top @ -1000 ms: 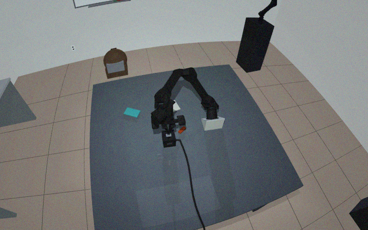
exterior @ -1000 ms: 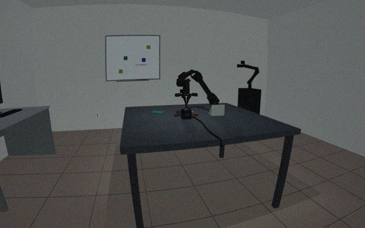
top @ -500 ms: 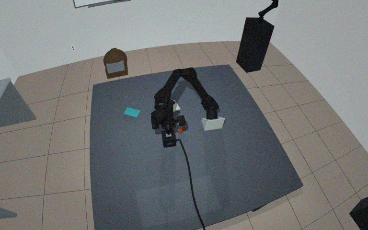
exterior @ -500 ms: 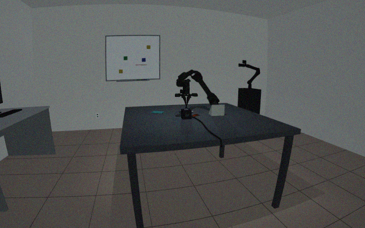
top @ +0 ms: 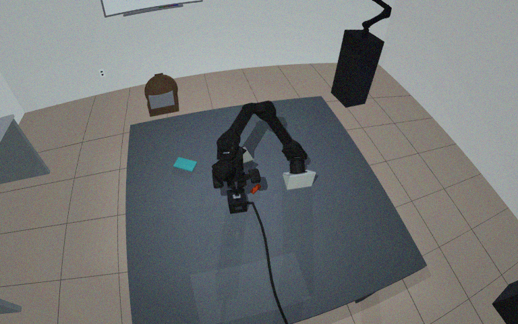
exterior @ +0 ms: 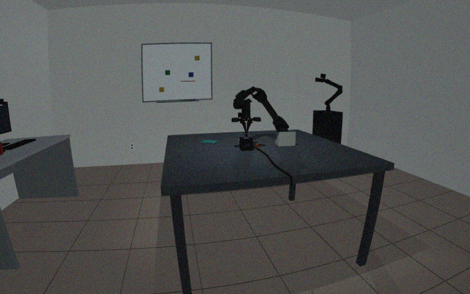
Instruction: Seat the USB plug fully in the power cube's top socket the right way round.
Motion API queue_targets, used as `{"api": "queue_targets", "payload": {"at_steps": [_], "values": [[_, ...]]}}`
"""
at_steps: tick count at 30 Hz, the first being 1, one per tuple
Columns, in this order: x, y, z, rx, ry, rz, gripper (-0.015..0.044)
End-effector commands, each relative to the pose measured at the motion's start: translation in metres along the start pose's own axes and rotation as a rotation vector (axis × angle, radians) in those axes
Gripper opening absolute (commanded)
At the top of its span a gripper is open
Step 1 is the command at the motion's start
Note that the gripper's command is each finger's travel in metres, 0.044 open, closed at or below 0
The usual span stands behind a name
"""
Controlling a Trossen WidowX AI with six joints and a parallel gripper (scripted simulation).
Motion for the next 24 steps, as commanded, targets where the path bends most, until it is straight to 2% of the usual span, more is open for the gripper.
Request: {"api": "queue_targets", "payload": {"at_steps": [1, 24], "values": [[0.0000, 0.0003, 0.0002, -0.002, 0.002, -0.002, 0.0000], [-0.0002, 0.0004, 0.0030, -0.002, 0.002, -0.001, 0.0000]]}}
Point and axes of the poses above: the point midway between the two fingers, 35 mm back from their tips, its own z axis out along the fingers, its own y axis across the jaws, x = y × z, the point moved 2 cm from there along -z, back along the fingers, and after that the axes turned 5 degrees about z, right-handed, at the moved point
